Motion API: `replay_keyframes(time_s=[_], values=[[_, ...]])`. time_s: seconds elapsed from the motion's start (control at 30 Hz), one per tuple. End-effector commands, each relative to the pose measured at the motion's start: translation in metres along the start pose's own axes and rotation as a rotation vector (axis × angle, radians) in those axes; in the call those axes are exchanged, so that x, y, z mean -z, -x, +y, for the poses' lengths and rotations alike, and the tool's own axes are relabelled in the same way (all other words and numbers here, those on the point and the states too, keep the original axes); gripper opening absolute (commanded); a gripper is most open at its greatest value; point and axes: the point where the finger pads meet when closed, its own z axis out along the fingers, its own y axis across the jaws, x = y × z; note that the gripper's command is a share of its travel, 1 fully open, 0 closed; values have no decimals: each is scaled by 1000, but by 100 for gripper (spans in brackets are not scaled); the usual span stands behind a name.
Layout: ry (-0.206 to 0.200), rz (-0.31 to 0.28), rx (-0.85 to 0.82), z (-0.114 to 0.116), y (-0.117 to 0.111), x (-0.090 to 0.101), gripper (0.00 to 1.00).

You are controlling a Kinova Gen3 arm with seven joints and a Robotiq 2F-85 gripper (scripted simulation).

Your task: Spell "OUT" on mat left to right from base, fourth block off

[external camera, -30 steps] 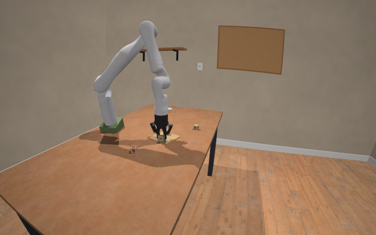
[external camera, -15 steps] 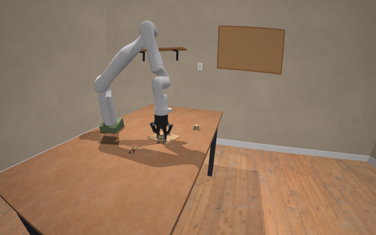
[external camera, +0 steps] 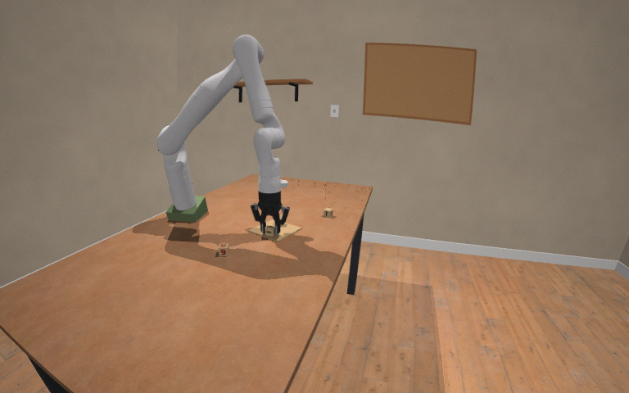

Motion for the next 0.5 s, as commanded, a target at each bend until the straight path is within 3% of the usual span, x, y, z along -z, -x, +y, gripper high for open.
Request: replay_keyframes(time_s=[0.0, 0.23, 0.47], values=[[1, 0, 0, 0, 0, 0, 46], [1, 0, 0, 0, 0, 4, 46], [1, 0, 0, 0, 0, 24, 46]])
